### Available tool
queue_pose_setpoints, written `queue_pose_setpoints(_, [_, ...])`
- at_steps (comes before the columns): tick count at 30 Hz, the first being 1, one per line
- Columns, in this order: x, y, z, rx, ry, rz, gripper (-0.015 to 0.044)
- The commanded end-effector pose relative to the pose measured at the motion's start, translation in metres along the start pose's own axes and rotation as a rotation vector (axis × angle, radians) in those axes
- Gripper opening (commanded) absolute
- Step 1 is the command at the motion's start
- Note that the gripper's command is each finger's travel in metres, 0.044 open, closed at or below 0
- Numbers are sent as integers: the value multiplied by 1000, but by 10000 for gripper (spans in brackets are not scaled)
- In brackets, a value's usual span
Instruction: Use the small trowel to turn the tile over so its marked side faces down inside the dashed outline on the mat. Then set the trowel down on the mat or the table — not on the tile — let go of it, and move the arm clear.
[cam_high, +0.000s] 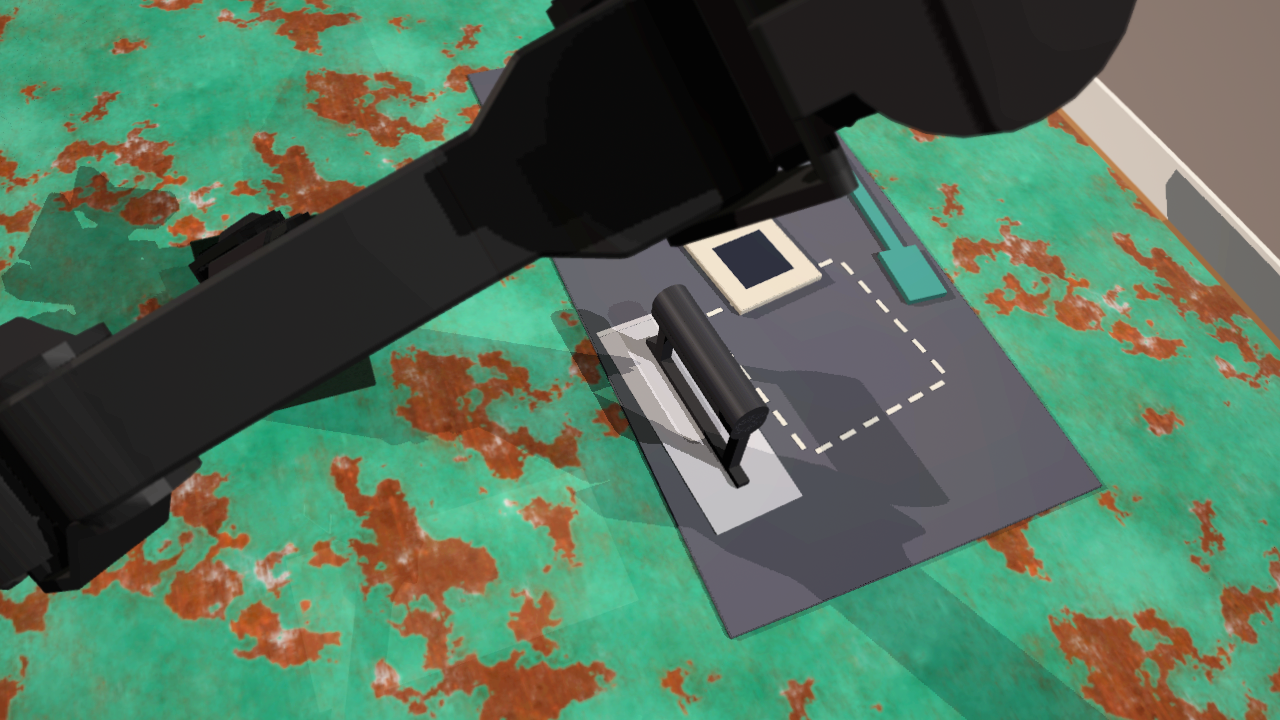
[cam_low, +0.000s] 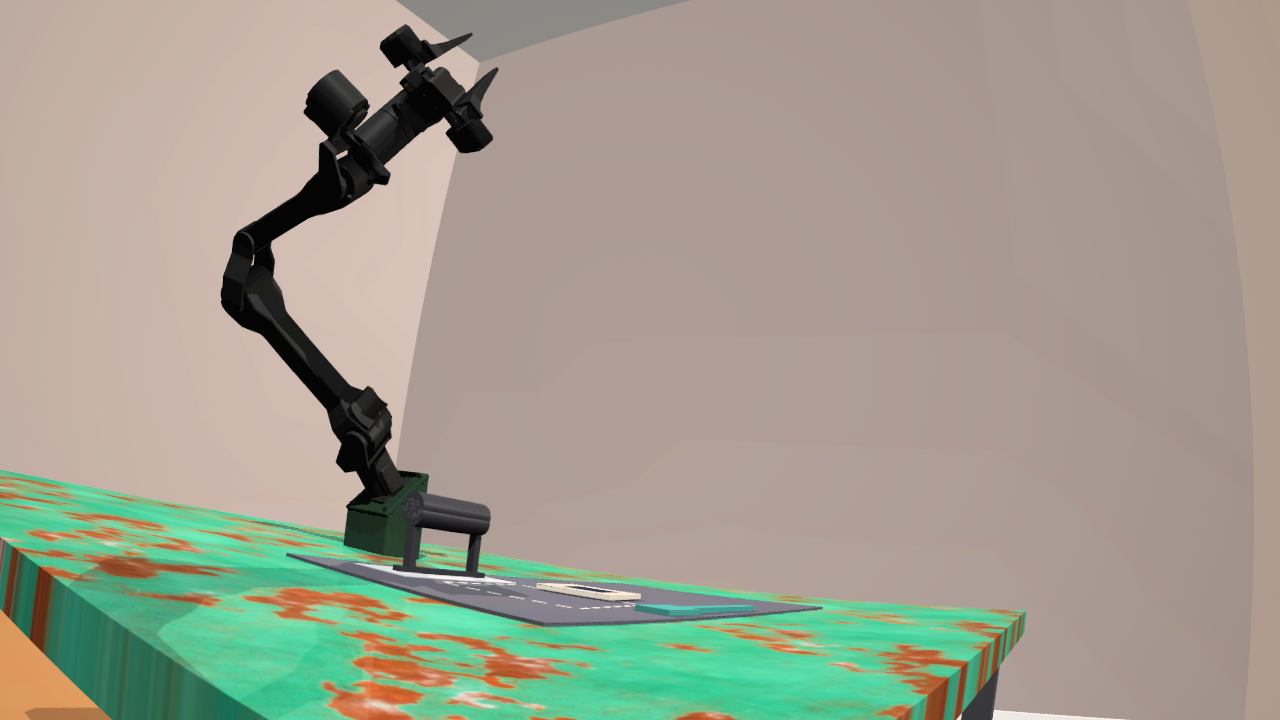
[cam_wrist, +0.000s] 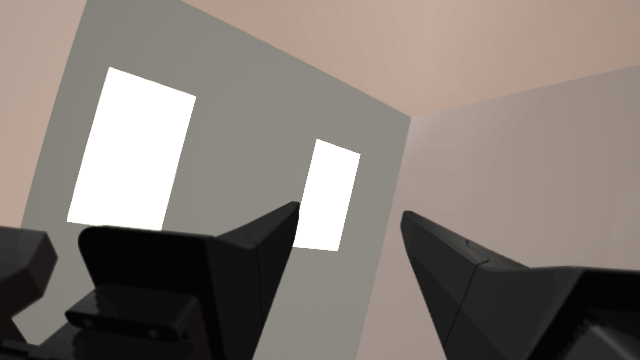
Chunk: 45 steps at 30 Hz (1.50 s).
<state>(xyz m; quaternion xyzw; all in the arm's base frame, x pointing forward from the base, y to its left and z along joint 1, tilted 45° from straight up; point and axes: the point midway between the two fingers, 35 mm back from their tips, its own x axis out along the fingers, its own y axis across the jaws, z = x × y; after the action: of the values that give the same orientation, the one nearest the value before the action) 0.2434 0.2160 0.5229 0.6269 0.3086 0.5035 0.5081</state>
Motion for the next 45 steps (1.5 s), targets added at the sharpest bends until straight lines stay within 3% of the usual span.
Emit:
queue_pose_setpoints(1, [1,-12,13,-40,-52,-27,270])
queue_pose_setpoints(24, [-11,-84,87,-348,-322,-306,270])
queue_pose_setpoints(45, [-45,-155,136,-646,-412,-701,270])
